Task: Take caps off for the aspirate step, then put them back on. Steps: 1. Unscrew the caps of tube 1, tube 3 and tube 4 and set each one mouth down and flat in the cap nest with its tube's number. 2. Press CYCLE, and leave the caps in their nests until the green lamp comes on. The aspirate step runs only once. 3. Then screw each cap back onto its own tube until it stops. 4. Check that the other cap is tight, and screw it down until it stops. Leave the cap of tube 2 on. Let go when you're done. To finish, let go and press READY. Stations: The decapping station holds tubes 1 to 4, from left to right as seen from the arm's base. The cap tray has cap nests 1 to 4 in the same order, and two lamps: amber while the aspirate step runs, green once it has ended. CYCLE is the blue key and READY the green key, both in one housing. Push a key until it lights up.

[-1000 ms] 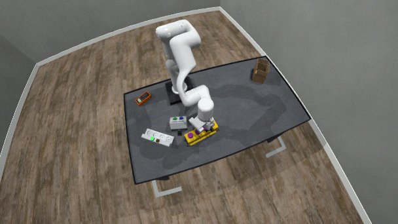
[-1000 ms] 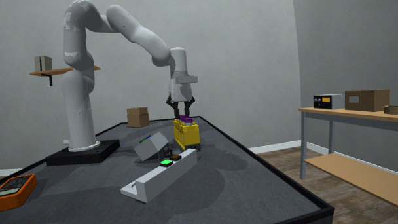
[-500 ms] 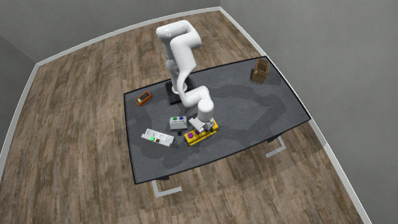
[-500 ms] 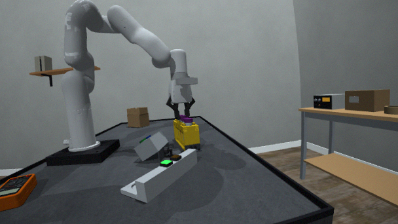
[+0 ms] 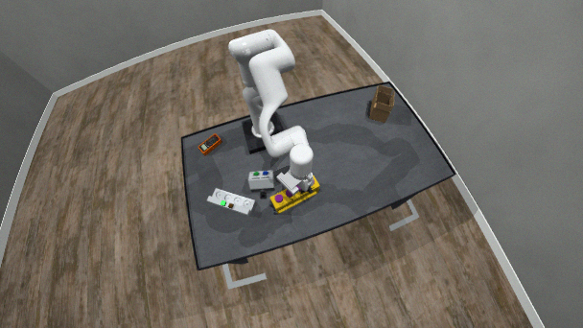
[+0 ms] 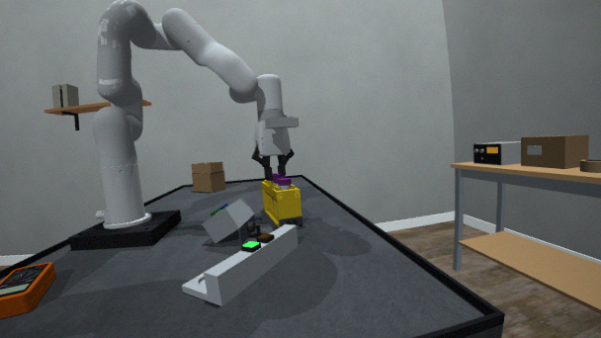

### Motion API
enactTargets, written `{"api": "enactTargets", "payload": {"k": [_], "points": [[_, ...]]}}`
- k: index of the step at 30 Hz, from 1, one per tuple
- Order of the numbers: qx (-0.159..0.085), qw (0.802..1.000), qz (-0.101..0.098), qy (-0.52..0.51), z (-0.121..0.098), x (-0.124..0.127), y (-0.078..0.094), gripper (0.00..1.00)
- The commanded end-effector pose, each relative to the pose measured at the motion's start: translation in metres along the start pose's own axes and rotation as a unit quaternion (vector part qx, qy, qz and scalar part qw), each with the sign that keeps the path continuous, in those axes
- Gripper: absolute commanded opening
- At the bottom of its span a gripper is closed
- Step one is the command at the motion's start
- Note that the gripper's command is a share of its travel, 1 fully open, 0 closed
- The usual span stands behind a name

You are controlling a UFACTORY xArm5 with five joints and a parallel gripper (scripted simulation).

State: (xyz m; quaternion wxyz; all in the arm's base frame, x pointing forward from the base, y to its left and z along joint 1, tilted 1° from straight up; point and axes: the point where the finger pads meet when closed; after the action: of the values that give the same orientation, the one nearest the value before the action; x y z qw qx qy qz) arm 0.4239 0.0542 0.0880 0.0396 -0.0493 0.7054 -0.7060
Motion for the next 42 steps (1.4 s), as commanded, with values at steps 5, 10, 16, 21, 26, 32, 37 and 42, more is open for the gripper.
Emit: {"api": "enactTargets", "payload": {"k": [5, 10, 16, 21, 26, 32, 37, 42], "points": [[-0.003, 0.999, 0.001, 0.040, 0.0000, -0.0010, -0.0010, 0.00], [-0.004, 0.996, 0.001, 0.090, 0.0000, -0.0010, -0.0010, 0.00], [-0.004, 0.992, 0.001, 0.130, 0.0000, -0.0010, -0.0010, 0.00], [-0.004, 0.984, 0.001, 0.179, 0.0000, -0.0010, -0.0010, 0.00], [-0.004, 0.974, 0.001, 0.228, 0.0000, -0.0010, -0.0010, 0.00], [-0.004, 0.970, 0.001, 0.242, 0.0000, -0.0010, -0.0010, 0.00], [-0.004, 0.970, 0.001, 0.242, 0.0000, -0.0010, -0.0010, 0.46], [-0.004, 0.970, 0.001, 0.242, 0.0000, -0.0010, -0.0010, 0.46]]}}
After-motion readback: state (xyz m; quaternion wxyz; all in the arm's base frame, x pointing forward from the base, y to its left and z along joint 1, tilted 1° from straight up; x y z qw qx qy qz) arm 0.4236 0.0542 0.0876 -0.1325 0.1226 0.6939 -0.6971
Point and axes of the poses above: the point where the finger pads meet when closed, its own y axis out along the fingers, its own x axis across the jaws, z = x × y, and after that the axes turned 15 degrees about y, right-handed
